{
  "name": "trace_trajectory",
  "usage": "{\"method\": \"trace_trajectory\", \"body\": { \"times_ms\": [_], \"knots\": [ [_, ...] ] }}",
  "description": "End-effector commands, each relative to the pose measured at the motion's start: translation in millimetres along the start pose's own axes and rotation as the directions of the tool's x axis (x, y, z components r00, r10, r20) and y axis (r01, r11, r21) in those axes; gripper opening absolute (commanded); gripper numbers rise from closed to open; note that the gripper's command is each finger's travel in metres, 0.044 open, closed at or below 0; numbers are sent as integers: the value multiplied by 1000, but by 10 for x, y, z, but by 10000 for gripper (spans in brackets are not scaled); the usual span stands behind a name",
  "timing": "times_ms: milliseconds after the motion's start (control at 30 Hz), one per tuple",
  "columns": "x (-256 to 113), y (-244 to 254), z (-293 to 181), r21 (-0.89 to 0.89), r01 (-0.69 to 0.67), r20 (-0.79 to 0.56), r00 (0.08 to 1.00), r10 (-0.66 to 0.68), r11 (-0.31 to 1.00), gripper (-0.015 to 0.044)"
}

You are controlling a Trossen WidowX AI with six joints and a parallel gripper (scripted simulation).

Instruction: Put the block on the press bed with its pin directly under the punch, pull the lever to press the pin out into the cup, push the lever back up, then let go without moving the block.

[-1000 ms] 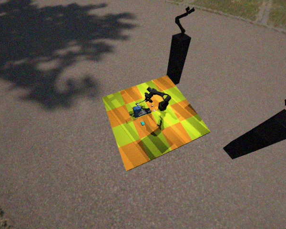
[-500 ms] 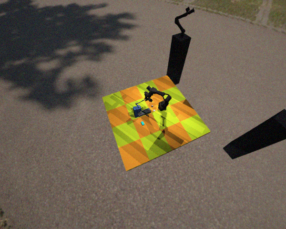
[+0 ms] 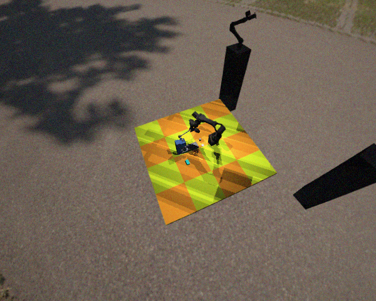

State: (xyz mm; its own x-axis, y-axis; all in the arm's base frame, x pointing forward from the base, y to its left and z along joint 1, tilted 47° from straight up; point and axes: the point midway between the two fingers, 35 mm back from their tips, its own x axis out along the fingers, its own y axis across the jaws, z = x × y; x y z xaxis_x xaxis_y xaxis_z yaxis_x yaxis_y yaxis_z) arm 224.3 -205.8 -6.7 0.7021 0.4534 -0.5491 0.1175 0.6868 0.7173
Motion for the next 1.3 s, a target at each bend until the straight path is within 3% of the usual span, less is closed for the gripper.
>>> {"method": "trace_trajectory", "body": {
  "times_ms": [0, 1267],
  "knots": [
    [-33, -2, 98, -14, 0, 11, 1000, 0, 1000, 0],
    [-122, 7, 635, -15, 0, 12, 1000, 1, 1000, 0]
  ]
}}
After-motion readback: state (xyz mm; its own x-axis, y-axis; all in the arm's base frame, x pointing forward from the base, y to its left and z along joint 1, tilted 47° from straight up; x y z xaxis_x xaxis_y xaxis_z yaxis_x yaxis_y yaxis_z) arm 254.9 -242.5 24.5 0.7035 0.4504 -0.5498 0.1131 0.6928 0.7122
